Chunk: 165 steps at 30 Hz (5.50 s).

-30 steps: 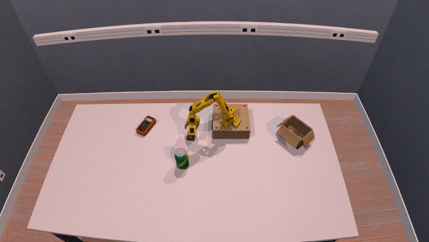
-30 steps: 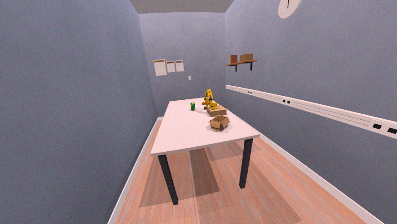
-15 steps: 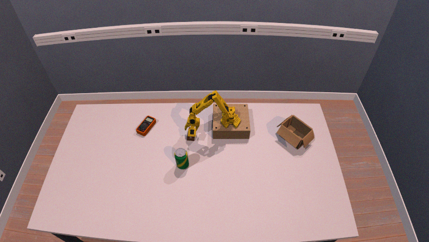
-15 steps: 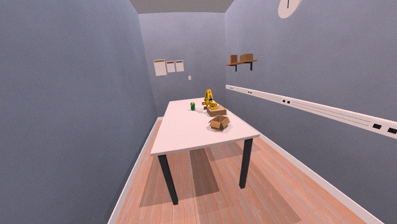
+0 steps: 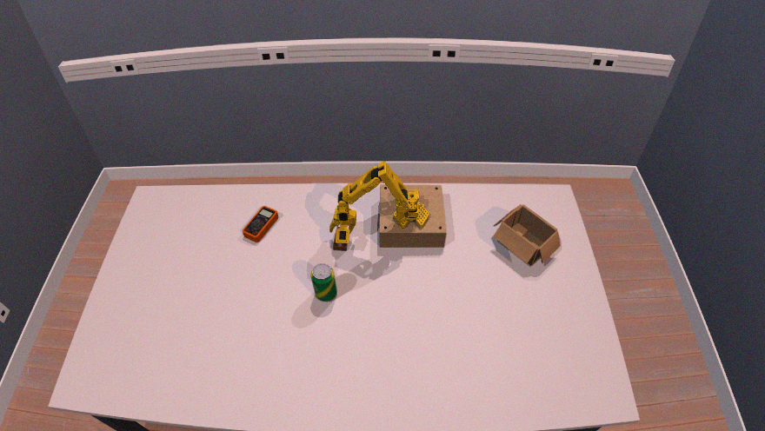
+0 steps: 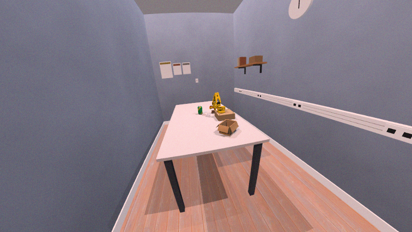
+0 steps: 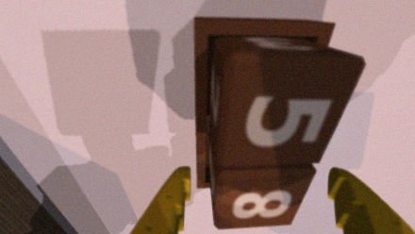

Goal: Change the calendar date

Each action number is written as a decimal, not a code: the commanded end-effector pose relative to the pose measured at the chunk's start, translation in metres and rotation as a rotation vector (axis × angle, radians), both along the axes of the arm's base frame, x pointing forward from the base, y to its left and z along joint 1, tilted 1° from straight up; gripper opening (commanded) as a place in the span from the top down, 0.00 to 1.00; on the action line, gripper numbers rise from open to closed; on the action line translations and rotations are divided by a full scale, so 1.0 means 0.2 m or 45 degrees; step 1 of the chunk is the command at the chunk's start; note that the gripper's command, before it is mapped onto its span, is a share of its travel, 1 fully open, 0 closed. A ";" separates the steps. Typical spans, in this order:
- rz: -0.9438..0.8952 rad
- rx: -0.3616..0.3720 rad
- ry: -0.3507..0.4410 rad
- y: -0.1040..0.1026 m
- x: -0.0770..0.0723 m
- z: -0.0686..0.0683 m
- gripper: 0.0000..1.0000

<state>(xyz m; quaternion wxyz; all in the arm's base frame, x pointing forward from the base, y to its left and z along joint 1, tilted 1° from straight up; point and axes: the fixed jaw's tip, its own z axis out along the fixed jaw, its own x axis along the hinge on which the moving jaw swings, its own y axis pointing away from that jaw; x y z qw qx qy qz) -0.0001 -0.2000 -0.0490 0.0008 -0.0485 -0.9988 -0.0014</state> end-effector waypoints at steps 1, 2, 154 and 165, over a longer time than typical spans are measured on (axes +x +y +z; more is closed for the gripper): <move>-0.022 0.018 -0.002 0.01 -0.01 -0.01 0.66; -0.022 0.018 -0.002 0.01 -0.01 -0.01 0.67; -0.022 0.018 -0.002 -0.06 -0.01 0.06 1.00; -0.022 0.018 -0.002 -0.06 -0.01 0.06 1.00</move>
